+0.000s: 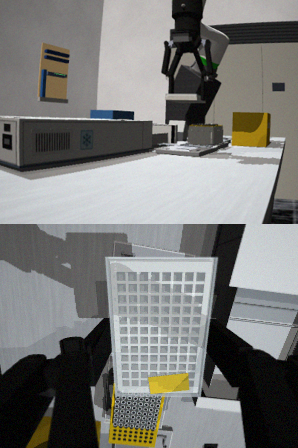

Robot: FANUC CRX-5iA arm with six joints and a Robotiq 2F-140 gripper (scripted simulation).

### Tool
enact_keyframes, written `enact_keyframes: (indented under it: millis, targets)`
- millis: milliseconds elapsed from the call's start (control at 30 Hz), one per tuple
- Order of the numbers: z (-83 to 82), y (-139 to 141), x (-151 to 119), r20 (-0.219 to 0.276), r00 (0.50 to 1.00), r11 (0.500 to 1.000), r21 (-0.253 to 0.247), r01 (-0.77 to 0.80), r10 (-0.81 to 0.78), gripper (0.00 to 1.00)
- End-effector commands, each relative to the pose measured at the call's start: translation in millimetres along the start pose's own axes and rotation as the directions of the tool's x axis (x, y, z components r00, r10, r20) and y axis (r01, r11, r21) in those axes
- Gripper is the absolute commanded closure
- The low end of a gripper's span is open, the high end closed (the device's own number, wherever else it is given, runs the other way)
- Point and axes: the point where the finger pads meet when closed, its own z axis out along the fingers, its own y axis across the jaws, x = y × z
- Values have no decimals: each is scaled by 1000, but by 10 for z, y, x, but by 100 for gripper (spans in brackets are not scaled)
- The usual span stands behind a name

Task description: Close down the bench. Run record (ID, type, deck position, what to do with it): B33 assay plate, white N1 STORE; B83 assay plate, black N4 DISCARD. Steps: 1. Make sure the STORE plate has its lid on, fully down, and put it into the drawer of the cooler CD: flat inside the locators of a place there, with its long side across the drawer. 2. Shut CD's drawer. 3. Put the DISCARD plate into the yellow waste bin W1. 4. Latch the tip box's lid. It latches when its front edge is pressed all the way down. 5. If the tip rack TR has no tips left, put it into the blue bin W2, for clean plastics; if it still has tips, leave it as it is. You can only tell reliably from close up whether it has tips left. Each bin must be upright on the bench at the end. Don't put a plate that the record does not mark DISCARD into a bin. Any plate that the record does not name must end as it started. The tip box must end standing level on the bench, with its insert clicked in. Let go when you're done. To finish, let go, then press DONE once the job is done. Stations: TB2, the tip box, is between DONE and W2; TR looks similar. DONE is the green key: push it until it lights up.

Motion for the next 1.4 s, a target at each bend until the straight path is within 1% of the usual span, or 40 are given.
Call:
enact_keyframes:
  millis: [0, 100, 167, 267, 467, 667, 733, 967, 1233, 1300, 1367]
  targets:
    - [-13, 106, -33, -6, 989, 989, 5, 146, -146, 90]
    - [-13, 180, -63, -6, 970, 970, 5, 244, -244, 90]
    - [-13, 180, -63, -6, 970, 970, 5, 244, -244, 90]
    - [-12, 255, -93, -6, 940, 940, 4, 340, -340, 90]
    - [-11, 403, -153, -7, 854, 854, 3, 520, -520, 90]
    - [-9, 551, -213, -7, 734, 734, 1, 679, -679, 90]
    - [-9, 551, -213, -7, 734, 734, 1, 679, -679, 90]
    - [-8, 725, -284, -7, 557, 557, -1, 831, -831, 90]
    - [-6, 922, -364, -7, 318, 318, -3, 948, -948, 90]
    - [-6, 922, -364, -7, 318, 318, -3, 948, -948, 90]
    - [-6, 972, -384, -7, 255, 255, -3, 967, -967, 90]
